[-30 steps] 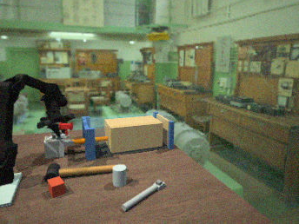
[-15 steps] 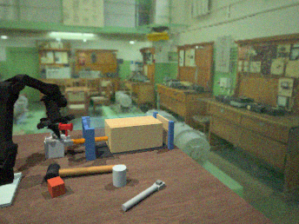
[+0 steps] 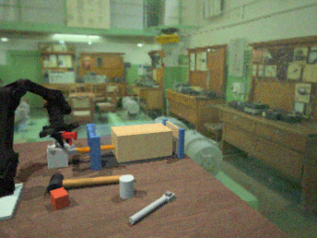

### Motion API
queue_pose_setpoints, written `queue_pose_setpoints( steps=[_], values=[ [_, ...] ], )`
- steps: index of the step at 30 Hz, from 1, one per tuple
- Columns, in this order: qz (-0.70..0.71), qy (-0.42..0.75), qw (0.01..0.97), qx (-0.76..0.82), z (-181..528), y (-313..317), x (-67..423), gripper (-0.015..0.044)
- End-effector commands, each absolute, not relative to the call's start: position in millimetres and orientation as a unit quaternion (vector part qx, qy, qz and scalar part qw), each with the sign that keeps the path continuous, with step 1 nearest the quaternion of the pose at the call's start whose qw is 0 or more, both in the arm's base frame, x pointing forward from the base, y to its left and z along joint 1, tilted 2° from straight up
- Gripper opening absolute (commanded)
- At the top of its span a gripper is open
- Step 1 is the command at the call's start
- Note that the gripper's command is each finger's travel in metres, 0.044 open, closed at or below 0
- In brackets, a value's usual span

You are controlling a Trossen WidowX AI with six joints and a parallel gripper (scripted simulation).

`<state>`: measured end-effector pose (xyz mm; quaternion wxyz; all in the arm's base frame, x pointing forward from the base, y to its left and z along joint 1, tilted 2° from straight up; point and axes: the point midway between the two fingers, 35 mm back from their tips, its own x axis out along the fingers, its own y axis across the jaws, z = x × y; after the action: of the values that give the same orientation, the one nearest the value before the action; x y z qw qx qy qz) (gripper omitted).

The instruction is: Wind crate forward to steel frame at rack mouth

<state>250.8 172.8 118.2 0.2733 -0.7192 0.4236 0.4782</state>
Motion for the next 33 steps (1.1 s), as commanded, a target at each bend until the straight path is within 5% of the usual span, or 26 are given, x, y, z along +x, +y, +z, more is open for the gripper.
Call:
queue_pose_setpoints(
  steps=[1,33],
  values=[
    [0.477,0.424,0.275,-0.719,117.3,173.0,250.8,0.0000],
    [0.477,0.426,0.275,-0.718,114.0,172.9,250.6,0.0000]
  ],
)
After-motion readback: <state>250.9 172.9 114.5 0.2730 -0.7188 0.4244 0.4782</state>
